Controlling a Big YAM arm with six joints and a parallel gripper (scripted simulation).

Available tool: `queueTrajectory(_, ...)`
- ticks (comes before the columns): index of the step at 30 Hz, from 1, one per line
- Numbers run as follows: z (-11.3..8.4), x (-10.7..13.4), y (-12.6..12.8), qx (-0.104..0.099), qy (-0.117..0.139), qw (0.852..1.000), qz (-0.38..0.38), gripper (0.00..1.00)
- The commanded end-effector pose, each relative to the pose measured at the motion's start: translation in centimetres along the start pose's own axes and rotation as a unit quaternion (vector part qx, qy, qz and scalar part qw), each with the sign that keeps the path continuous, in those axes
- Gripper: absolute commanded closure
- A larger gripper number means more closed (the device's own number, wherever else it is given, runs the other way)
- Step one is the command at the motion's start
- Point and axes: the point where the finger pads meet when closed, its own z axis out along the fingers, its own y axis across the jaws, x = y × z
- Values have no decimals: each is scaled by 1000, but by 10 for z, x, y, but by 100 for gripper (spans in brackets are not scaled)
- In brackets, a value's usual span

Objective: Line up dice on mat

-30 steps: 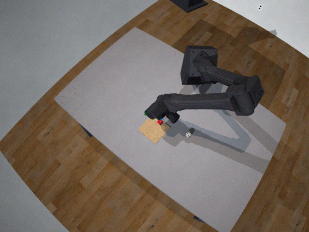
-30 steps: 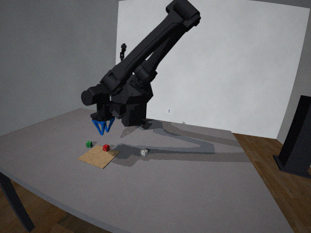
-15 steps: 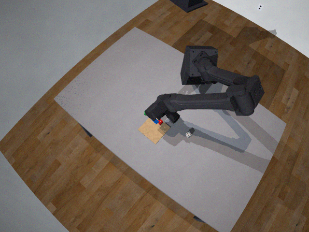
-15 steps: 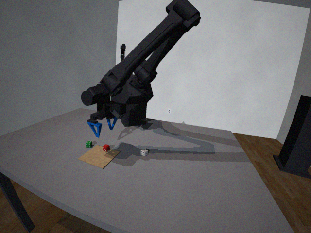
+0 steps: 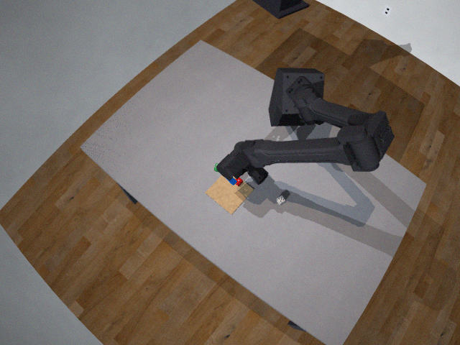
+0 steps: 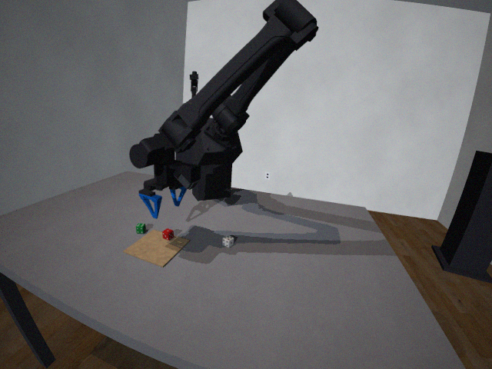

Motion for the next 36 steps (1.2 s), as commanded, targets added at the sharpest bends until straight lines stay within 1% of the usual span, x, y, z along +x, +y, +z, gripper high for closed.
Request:
queueTrajectory(1, -2, -7, 2, -1, -3, 1000, 12, 0)
queueTrajectory(4, 0, -14, 4, -5, -1, 999, 45, 0)
queueTrajectory(7, 3, -24, 7, -7, 2, 995, 95, 0)
queueTrajectory(10, 5, -38, 10, -9, 5, 987, 161, 0)
queueTrajectory(11, 5, -38, 10, -9, 6, 987, 163, 0)
queueTrajectory(12, 6, -44, 12, -9, 7, 982, 188, 0)
queueTrajectory(13, 6, -44, 12, -9, 7, 982, 189, 0)
queueTrajectory(14, 7, -49, 14, -10, 8, 977, 214, 0)
queueTrajectory(15, 7, -49, 14, -10, 9, 976, 218, 0)
queueTrajectory(16, 8, -54, 15, -10, 10, 970, 242, 0)
queueTrajectory(19, 8, -55, 15, -10, 10, 969, 246, 0)
queueTrajectory(21, 10, -67, 20, -10, 12, 953, 302, 0)
queueTrajectory(22, 10, -67, 20, -10, 12, 952, 307, 0)
queueTrajectory(23, 11, -73, 22, -10, 13, 943, 333, 0)
queueTrajectory(24, 11, -74, 22, -9, 13, 941, 337, 0)
queueTrajectory(25, 11, -79, 24, -9, 13, 932, 361, 0)
queueTrajectory(26, 11, -80, 24, -8, 13, 929, 369, 0)
queueTrajectory(30, 12, -93, 29, -7, 15, 903, 430, 0)
queueTrajectory(31, 12, -93, 29, -7, 15, 902, 432, 0)
queueTrajectory(32, 12, -98, 31, -6, 14, 890, 455, 0)
queueTrajectory(33, 12, -100, 32, -6, 14, 887, 462, 0)
queueTrajectory(35, 12, -100, 32, -6, 14, 887, 462, 0)
queueTrajectory(36, 12, -106, 35, -6, 15, 870, 493, 0)
